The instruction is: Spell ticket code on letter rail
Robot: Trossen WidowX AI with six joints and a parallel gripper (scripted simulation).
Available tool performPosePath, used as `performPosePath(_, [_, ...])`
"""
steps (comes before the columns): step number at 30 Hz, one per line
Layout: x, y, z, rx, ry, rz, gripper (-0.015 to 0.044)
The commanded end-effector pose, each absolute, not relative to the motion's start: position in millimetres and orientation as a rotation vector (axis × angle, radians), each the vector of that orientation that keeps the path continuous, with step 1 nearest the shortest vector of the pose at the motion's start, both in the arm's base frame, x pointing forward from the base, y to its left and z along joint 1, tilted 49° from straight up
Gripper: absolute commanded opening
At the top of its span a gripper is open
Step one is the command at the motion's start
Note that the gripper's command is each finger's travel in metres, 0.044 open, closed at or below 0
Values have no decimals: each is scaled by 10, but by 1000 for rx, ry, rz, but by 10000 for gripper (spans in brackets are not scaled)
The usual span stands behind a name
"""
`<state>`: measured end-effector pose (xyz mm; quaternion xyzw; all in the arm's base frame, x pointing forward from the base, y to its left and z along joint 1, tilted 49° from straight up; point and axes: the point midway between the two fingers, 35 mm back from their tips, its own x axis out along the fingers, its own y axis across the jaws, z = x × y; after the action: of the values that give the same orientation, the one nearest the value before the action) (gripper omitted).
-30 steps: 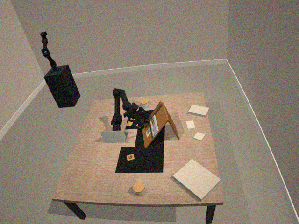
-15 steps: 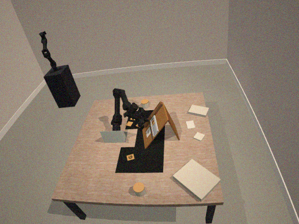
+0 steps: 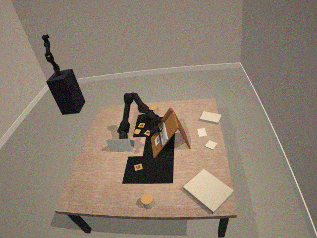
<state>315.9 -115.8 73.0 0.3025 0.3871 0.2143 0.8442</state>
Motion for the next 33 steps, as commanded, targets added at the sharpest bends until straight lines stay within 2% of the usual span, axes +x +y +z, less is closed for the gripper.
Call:
performPosePath(1, [3228,-1194,738,587,1015,563,0])
performPosePath(7, [3211,-1160,810,565,1154,691,0])
performPosePath(33, [3282,-1112,772,565,1154,692,0])
